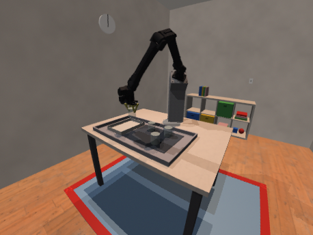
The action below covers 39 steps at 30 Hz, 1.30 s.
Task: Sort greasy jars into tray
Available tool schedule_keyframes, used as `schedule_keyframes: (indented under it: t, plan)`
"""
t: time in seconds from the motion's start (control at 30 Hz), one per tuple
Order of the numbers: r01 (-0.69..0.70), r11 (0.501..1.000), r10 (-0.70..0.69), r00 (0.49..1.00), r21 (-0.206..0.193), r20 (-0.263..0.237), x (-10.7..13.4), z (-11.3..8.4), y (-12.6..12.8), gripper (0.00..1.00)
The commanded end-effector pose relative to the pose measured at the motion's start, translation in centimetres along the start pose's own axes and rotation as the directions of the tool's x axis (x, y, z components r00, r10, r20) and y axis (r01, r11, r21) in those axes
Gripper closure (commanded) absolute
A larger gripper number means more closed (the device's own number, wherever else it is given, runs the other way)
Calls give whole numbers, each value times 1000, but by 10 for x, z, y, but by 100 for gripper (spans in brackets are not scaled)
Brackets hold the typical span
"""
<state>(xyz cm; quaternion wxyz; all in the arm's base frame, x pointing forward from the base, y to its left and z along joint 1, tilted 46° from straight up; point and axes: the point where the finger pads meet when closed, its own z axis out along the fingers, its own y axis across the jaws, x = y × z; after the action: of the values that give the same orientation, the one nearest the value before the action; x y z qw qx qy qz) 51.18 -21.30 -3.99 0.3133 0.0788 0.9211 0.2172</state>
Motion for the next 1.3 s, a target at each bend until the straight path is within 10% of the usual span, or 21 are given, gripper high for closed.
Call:
schedule_keyframes:
  t: [0.0, 1.27]
  plan:
    - [22, 1000, -23, 999, 22, 39, -13, -14, -23, 100]
    - [22, 1000, -23, 999, 22, 39, 17, -15, -114, 100]
